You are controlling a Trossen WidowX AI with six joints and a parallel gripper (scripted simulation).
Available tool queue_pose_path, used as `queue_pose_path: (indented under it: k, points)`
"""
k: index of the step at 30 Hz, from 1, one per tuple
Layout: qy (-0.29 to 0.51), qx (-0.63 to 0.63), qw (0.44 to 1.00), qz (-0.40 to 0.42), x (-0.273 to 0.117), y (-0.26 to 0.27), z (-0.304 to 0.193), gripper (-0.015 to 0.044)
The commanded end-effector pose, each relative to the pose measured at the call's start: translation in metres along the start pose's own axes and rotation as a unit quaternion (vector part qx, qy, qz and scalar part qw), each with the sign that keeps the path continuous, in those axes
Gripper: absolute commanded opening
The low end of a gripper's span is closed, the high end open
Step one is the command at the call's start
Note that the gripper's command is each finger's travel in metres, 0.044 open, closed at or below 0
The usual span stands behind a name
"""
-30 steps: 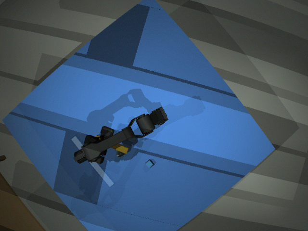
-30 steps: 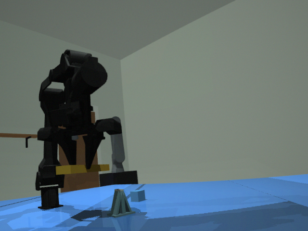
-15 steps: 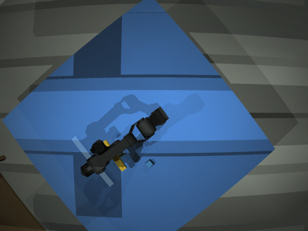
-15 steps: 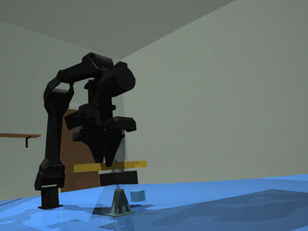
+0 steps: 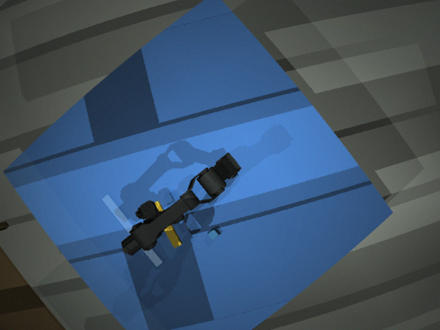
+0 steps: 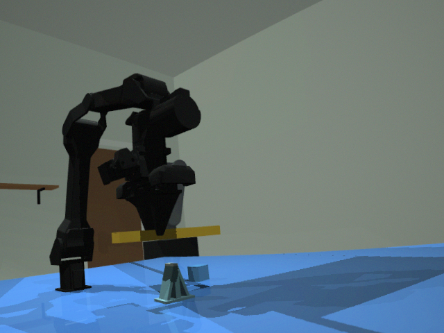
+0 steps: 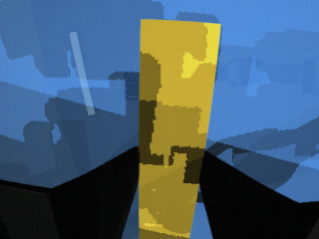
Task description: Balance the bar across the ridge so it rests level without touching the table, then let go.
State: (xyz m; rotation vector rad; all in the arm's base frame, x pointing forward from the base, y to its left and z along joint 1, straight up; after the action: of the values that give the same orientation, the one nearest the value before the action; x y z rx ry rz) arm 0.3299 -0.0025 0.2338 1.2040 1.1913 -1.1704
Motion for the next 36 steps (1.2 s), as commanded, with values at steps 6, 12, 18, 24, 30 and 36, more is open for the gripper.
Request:
queue_pose_path:
  k: [6,12,18,24,30,36]
  points:
    - [0.002,0.003,1.000,0.000,0.014,-0.001,-0.001,0.0000]
    - [0.002,0.003,1.000,0.000,0.024,-0.002,-0.001,0.0000]
    - [0.002,0.003,1.000,0.000,0.033,-0.004,-0.001,0.0000]
    - [0.002,0.003,1.000,0.000,0.035,-0.004,-0.001,0.0000]
    - [0.002,0.003,1.000,0.000,0.035,-0.004,-0.001,0.0000]
    - [0.002,0.003,1.000,0.000,0.035,-0.004,-0.001,0.0000]
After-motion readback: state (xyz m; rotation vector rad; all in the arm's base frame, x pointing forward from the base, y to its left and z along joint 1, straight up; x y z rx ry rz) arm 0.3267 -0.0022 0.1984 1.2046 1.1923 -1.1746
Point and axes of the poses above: the point midway between the two fingers, 35 mm back from their tips, its own x axis out along the fingers, its own y axis across the jaws, z = x × y, the point moved 8 cm from there along -x, back along the fingers, and after that the axes turned 13 degrees about -x, right-handed, at the moved point
